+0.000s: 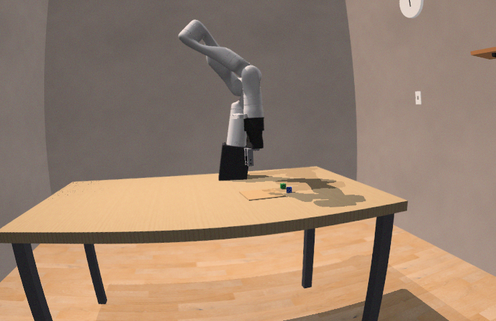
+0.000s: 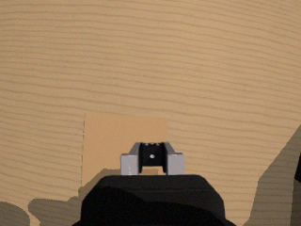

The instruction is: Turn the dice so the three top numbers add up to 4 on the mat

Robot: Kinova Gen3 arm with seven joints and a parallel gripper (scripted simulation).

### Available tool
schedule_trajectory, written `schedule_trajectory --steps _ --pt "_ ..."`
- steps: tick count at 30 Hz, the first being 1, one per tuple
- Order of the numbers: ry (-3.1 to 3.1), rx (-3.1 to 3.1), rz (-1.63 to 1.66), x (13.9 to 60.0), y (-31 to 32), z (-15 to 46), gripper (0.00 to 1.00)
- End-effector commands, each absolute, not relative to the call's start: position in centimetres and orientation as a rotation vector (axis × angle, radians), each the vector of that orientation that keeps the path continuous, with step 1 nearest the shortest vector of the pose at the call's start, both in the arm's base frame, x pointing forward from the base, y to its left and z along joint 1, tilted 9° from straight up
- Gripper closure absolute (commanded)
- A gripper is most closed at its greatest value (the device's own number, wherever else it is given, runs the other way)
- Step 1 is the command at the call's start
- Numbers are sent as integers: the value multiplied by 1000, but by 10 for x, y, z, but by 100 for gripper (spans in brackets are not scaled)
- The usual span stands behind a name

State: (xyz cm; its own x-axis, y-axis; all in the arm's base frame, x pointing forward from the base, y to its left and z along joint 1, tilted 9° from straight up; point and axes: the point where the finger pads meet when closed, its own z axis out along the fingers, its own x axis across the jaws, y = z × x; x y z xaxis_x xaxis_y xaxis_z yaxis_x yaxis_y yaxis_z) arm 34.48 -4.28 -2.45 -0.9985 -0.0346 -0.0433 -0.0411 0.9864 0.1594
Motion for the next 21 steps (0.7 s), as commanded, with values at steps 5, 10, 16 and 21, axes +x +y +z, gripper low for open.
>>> schedule_trajectory --steps 5,10,16,21 --pt "3095 3 244 343 -23 -21 60" --pt "3097 51 247 341 -15 -19 60" --pt "3098 65 247 340 -13 -19 60" --pt "3098 66 247 340 -12 -19 60"
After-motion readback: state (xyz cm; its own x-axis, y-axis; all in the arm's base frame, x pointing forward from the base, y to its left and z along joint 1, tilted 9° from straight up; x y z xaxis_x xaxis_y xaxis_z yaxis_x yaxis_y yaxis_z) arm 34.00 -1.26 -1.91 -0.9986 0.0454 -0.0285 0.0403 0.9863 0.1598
